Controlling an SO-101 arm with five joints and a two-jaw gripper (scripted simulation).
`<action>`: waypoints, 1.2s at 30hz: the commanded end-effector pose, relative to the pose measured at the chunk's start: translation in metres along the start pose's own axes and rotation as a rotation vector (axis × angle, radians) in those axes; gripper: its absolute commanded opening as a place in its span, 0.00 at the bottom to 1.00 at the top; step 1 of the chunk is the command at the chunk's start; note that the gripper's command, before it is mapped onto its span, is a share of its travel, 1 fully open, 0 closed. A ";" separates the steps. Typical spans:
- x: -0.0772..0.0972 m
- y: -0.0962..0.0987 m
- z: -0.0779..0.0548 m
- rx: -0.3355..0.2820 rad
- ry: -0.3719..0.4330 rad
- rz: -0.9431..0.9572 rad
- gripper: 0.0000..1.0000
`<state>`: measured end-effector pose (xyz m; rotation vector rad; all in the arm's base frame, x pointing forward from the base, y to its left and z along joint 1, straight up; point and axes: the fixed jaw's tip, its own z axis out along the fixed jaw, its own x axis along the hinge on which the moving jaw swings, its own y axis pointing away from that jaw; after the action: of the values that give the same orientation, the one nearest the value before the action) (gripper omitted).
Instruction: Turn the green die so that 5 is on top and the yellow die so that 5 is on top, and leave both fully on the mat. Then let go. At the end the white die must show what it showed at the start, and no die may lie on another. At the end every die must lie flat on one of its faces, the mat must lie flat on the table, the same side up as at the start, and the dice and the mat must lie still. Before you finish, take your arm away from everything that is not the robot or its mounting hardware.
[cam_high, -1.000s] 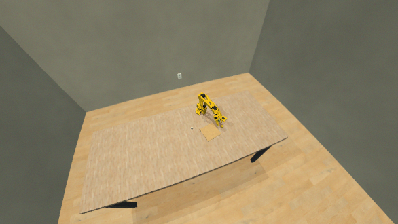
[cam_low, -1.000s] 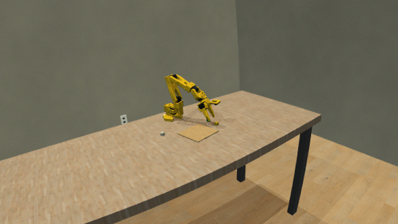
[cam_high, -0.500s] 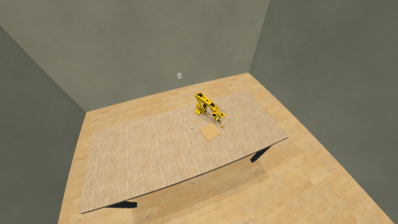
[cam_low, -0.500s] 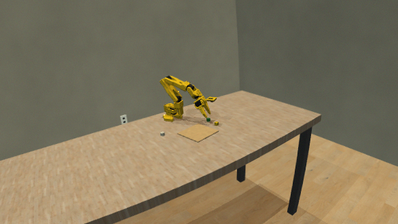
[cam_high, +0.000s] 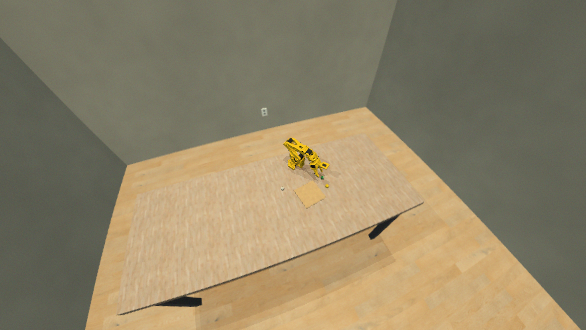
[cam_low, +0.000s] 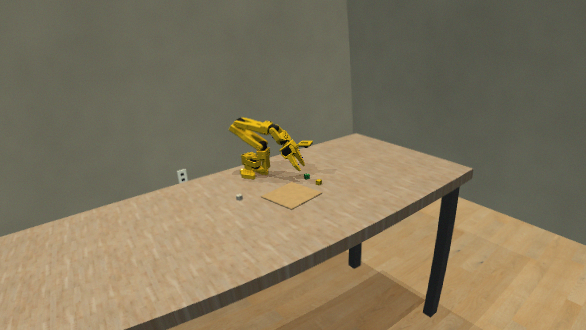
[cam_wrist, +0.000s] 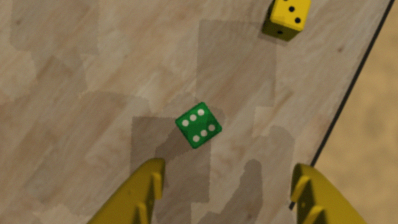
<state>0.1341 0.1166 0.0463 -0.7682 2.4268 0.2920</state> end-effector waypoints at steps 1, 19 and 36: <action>-0.004 0.002 -0.003 -0.009 -0.026 -0.013 0.25; 0.004 0.002 0.000 -0.006 0.011 -0.010 0.25; 0.004 0.002 0.000 -0.006 0.011 -0.010 0.25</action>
<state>0.1307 0.1140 0.0412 -0.7756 2.4486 0.2829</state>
